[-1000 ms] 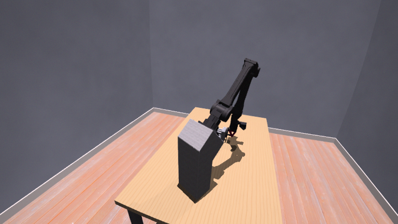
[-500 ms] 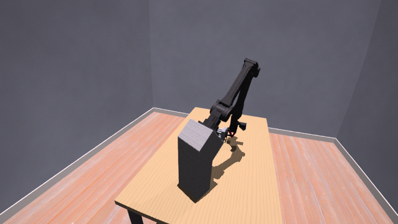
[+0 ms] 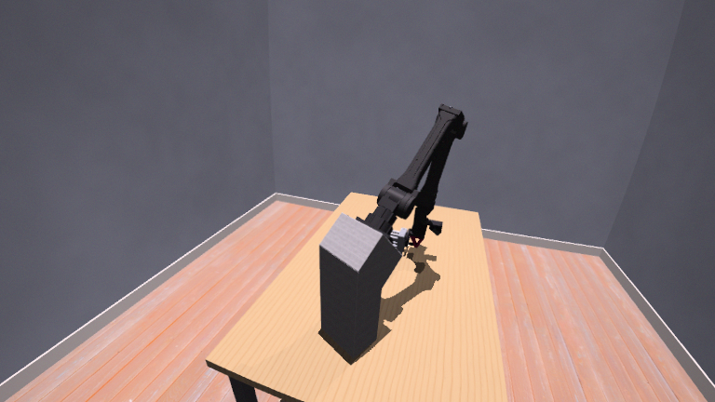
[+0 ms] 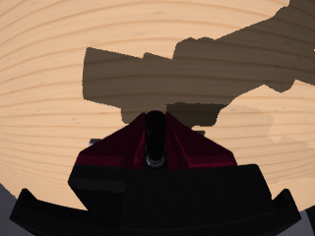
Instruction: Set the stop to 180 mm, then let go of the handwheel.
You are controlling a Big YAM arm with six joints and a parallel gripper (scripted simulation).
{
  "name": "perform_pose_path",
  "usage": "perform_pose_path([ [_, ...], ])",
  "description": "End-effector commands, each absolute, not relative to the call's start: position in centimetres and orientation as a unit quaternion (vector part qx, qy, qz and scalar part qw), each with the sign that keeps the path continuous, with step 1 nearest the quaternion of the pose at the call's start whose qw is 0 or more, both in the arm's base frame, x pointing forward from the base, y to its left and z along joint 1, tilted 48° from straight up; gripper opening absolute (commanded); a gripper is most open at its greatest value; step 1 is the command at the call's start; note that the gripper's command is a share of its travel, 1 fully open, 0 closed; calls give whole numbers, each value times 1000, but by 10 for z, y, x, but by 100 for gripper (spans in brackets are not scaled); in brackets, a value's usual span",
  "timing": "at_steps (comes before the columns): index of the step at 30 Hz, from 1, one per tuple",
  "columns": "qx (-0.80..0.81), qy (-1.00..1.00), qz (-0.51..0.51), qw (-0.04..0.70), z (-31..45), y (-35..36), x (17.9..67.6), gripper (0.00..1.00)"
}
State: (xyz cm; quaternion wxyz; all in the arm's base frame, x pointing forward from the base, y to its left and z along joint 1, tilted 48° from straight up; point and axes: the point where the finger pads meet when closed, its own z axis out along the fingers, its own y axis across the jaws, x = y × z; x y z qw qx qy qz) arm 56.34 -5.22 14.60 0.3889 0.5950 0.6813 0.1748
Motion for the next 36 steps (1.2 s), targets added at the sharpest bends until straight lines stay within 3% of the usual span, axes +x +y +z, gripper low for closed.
perform_pose_path([
  [1, 606, 686, 151, 374, 119, -66, 549, 6],
  [36, 605, 679, 159, 384, 138, -66, 521, 6],
])
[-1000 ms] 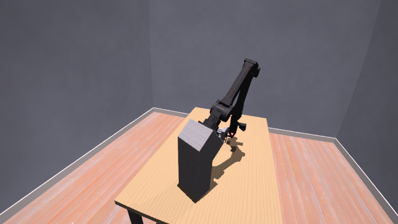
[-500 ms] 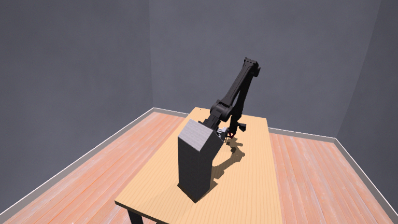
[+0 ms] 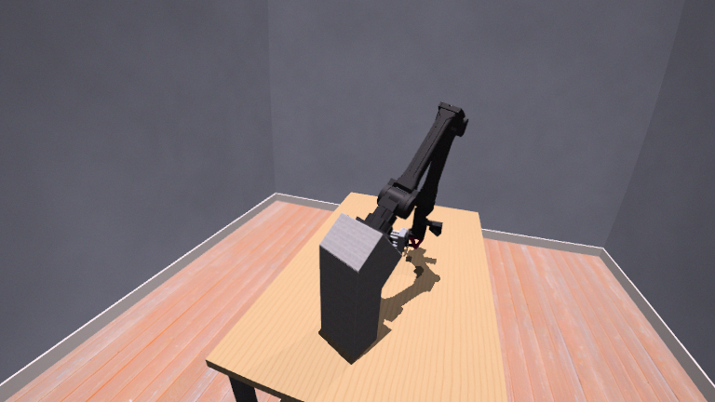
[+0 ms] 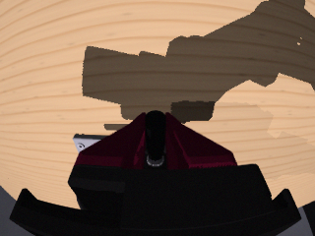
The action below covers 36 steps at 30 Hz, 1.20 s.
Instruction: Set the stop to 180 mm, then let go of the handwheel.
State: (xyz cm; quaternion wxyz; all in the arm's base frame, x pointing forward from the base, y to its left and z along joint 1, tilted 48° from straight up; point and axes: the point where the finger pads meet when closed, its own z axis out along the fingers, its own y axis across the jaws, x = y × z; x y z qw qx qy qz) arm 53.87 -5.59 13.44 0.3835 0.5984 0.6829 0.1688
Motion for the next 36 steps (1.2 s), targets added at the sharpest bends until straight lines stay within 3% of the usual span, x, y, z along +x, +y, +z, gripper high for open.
perform_pose_path([
  [1, 606, 678, 160, 384, 139, -65, 519, 6],
  [36, 600, 680, 171, 385, 175, -42, 502, 6],
])
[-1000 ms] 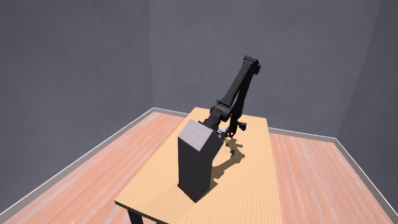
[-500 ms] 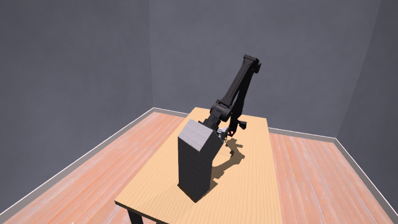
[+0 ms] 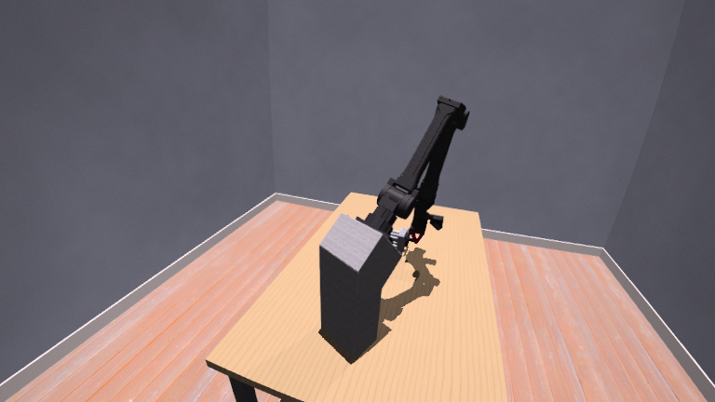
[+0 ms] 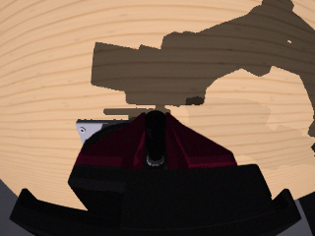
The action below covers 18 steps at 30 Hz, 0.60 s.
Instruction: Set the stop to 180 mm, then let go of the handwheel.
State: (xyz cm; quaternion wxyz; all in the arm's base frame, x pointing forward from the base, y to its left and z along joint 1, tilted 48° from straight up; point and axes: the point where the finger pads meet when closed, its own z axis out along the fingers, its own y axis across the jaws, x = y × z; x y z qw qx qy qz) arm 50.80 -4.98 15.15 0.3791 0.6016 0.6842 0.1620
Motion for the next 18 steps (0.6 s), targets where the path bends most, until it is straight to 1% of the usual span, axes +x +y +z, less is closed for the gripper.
perform_pose_path([
  [1, 600, 680, 171, 386, 177, -41, 501, 6],
  [11, 600, 681, 169, 384, 179, -40, 498, 6],
  [18, 598, 677, 176, 391, 200, -36, 506, 6],
])
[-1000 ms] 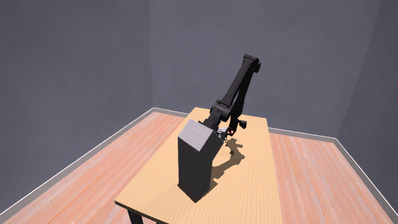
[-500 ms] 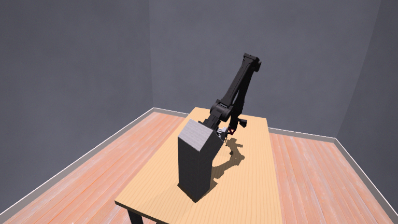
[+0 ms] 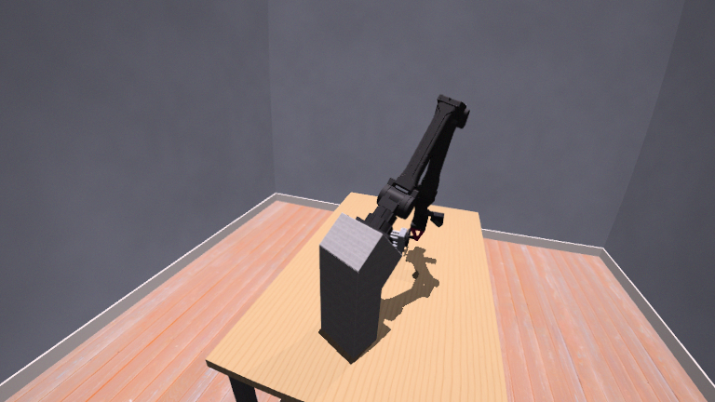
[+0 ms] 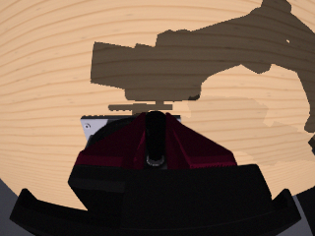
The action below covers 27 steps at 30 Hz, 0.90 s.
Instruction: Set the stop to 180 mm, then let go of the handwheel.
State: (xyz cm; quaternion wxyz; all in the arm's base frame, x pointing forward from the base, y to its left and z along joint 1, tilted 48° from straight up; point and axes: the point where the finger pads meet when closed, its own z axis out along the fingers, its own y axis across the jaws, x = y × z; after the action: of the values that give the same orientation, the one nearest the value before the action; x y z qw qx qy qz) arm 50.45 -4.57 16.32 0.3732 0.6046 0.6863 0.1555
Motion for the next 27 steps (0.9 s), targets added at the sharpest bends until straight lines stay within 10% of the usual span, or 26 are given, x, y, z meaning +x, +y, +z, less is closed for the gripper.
perform_pose_path([
  [1, 598, 677, 176, 391, 202, -35, 506, 6],
  [27, 597, 678, 177, 391, 213, -31, 510, 6],
])
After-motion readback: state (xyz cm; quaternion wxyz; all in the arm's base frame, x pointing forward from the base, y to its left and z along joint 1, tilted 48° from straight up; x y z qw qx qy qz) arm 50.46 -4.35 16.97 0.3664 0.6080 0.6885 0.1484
